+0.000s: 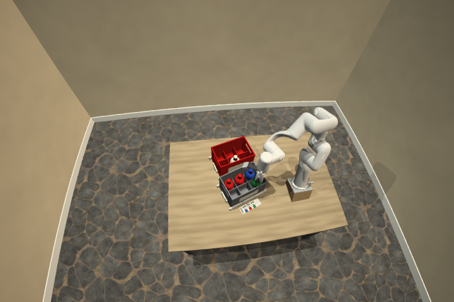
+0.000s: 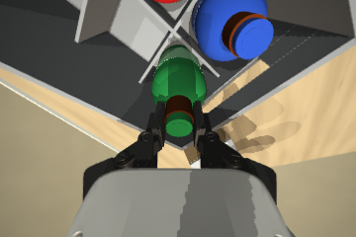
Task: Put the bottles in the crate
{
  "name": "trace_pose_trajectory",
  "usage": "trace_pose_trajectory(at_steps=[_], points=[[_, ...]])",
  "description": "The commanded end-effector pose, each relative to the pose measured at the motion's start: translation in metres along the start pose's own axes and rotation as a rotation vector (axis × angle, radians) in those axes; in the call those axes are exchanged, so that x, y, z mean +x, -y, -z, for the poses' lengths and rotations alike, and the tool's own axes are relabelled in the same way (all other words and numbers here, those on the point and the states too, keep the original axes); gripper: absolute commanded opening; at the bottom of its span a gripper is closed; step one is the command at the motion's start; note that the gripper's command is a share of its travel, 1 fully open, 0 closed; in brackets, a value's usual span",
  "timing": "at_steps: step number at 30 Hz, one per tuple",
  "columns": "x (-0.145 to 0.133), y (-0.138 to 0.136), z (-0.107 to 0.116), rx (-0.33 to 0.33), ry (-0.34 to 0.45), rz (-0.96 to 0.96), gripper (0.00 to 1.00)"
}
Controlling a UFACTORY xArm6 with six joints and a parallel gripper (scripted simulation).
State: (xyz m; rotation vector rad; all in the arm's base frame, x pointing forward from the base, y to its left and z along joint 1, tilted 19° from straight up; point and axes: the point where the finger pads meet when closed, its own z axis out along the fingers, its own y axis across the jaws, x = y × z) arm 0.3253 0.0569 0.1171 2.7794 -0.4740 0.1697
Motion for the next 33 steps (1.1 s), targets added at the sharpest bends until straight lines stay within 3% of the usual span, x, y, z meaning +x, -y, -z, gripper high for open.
trace_pose_trajectory(at_steps=[1,33], points=[[0.001,0.001,-0.001,0.003,-0.003,-0.001,0.0],[0.001,0.001,-0.015,0.003,-0.003,-0.001,0.0]])
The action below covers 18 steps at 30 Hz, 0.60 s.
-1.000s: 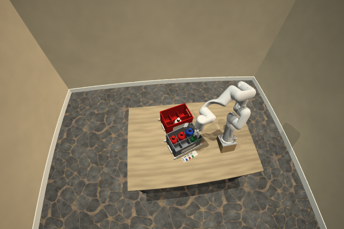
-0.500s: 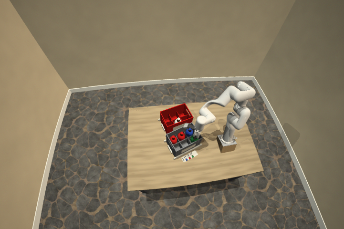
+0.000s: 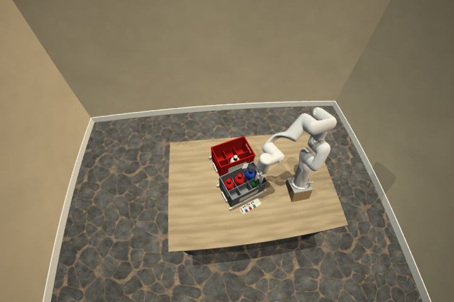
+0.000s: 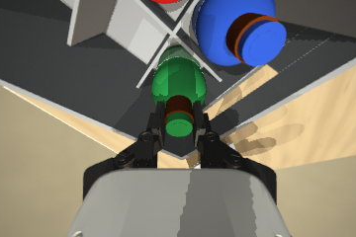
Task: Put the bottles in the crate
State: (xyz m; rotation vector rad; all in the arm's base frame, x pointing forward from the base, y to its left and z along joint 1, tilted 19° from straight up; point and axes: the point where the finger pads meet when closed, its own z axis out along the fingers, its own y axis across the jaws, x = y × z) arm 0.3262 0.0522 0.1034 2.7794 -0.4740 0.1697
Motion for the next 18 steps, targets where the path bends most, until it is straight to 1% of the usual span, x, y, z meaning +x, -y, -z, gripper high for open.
trace_pose_trajectory(at_steps=[1,18], points=[[0.0013,0.0007,-0.0011,0.003,-0.003,-0.001,0.0],[0.0013,0.0008,-0.0086,0.003,-0.003,-0.001,0.0]])
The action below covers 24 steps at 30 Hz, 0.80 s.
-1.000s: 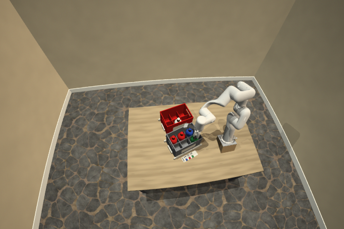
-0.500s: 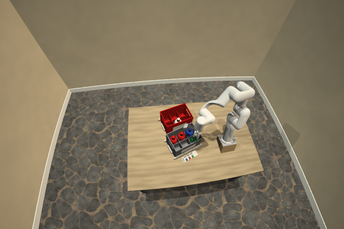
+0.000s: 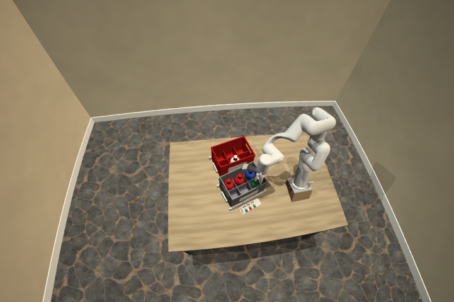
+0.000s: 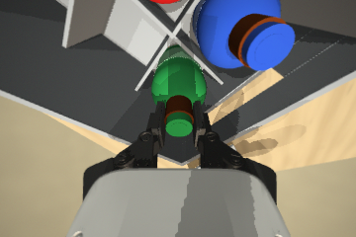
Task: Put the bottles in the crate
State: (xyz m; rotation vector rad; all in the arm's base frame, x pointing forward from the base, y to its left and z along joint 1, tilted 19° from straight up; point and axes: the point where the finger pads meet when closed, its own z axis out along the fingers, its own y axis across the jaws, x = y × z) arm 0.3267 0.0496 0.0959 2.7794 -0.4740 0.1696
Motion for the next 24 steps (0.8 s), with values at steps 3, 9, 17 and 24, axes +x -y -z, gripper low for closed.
trace_pose_trajectory(at_steps=[3,9,17,24], points=[[0.0013,0.0008,-0.0021,0.003,-0.003,-0.001,0.0],[0.0013,0.0008,-0.0021,0.003,-0.003,-0.001,0.0],[0.0013,0.0008,-0.0055,0.003,-0.003,-0.001,0.65],[0.0013,0.0008,-0.0054,0.003,-0.003,-0.001,0.65]])
